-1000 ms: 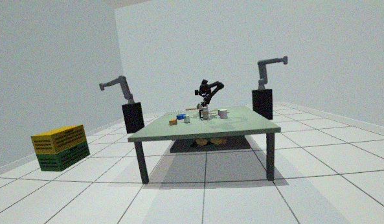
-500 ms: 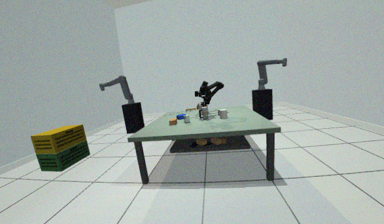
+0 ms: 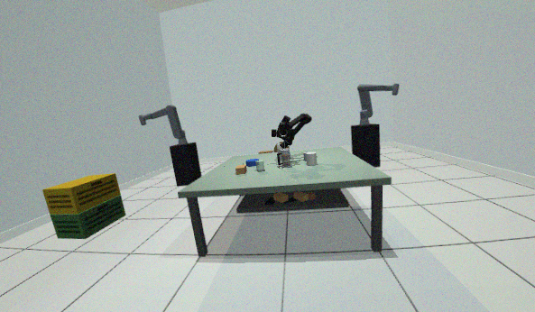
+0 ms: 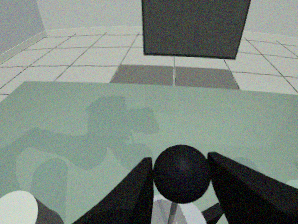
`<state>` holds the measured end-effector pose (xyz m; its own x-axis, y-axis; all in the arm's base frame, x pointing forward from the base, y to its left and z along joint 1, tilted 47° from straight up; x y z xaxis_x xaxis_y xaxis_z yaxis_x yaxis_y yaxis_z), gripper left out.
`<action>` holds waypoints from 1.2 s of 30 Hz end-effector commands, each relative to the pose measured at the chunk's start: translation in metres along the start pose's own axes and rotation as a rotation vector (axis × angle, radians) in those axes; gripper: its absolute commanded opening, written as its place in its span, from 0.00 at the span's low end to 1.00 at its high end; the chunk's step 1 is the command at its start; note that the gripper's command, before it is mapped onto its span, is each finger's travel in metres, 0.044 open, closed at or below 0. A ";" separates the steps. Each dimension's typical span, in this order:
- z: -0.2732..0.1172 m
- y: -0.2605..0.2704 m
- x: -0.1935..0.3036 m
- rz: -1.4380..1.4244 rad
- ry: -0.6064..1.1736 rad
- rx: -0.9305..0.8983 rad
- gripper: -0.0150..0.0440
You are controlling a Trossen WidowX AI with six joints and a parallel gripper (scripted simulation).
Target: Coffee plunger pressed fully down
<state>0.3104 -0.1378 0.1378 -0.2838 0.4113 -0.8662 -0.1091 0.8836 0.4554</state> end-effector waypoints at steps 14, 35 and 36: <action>0.024 0.016 0.048 0.065 0.064 -0.040 0.47; 0.036 0.013 0.047 0.065 0.061 -0.043 0.47; 0.036 0.013 0.046 0.065 0.061 -0.043 0.47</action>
<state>0.3295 -0.1109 0.1082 -0.2952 0.4349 -0.8507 -0.1067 0.8698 0.4817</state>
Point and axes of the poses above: the point midway between the two fingers, 35 mm back from their tips, its own z axis out along the fingers, its own y axis across the jaws, x = y × z, the point moved 3 cm from there along -z, back along the fingers, and after that the axes turned 15 degrees about -z, right-handed, at the moved point
